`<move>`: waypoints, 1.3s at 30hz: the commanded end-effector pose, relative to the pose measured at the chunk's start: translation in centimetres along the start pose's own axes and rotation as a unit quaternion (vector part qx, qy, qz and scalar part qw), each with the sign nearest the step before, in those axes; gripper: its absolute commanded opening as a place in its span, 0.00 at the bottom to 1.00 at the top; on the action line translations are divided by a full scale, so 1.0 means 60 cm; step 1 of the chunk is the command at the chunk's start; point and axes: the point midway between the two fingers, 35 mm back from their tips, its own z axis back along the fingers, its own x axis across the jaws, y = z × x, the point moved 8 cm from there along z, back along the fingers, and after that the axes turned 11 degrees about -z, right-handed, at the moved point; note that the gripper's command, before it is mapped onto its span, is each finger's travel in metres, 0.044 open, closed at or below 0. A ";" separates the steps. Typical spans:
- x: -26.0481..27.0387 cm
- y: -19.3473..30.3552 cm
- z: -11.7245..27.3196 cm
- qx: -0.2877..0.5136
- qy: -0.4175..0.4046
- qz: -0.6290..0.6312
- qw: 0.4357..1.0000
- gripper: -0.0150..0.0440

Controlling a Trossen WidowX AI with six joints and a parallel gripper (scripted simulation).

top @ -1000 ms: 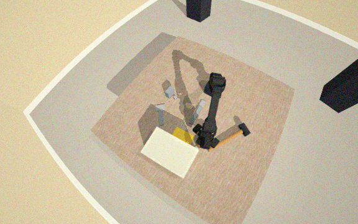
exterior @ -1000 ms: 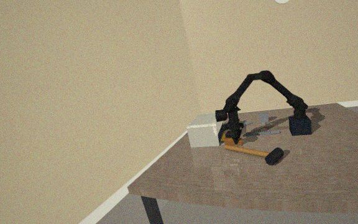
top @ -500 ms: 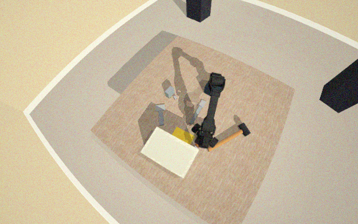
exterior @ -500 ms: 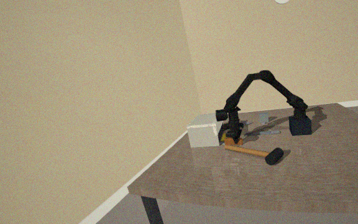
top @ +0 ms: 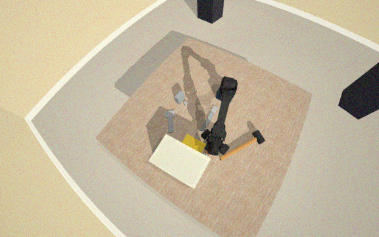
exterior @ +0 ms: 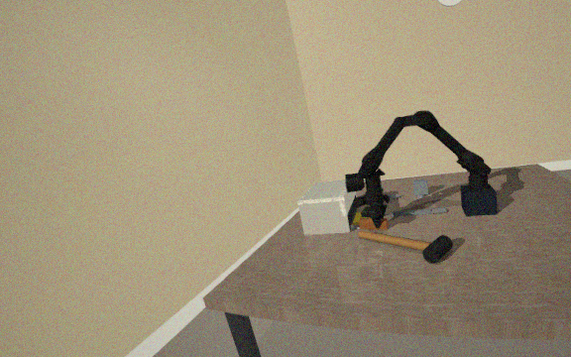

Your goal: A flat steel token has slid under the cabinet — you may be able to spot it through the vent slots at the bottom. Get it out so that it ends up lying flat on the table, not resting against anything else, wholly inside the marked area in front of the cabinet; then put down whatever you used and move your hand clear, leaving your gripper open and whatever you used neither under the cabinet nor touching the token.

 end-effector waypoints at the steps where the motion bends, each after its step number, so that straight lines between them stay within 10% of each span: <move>1: -0.008 -0.001 -0.002 0.002 0.003 -0.003 1.000 0.25; 39: -0.014 0.051 -0.002 0.003 0.004 -0.003 1.000 0.25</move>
